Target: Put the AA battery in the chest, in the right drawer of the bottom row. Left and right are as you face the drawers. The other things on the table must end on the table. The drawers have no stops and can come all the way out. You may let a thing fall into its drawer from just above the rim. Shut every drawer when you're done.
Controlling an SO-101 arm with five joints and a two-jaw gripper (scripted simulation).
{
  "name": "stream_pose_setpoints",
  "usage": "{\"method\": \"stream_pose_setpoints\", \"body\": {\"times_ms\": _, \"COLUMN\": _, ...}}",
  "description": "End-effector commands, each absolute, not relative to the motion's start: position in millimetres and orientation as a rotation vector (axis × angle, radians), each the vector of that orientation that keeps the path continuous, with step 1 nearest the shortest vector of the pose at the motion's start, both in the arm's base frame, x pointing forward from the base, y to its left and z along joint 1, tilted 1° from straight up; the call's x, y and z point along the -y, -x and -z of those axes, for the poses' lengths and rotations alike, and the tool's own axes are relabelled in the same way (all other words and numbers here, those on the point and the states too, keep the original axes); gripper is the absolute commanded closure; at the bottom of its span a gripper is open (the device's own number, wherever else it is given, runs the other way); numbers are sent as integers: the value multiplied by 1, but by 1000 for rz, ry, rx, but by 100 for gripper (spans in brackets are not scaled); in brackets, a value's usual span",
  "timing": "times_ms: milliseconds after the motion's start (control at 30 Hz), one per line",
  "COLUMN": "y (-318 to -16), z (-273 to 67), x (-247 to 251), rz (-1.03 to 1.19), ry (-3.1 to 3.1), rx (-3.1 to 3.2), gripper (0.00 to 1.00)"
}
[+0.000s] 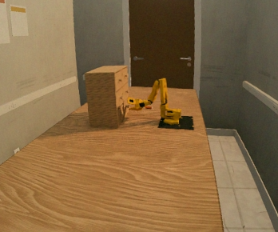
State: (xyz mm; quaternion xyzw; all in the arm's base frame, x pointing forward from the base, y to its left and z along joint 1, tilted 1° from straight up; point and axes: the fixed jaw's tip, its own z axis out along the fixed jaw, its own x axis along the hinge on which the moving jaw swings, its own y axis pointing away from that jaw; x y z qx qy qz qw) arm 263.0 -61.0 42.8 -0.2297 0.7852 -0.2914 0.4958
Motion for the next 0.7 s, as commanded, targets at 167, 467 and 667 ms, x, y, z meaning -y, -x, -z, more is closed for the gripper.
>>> {"method": "stream_pose_setpoints", "body": {"times_ms": 167, "y": -270, "z": -39, "x": 59, "rz": 708, "ry": 575, "rx": -1882, "gripper": 79}}
{"method": "stream_pose_setpoints", "body": {"times_ms": 467, "y": -270, "z": -39, "x": 59, "rz": 708, "ry": 575, "rx": -1882, "gripper": 79}}
{"method": "stream_pose_setpoints", "body": {"times_ms": 667, "y": -270, "z": -39, "x": 59, "rz": 708, "ry": 575, "rx": -1882, "gripper": 79}}
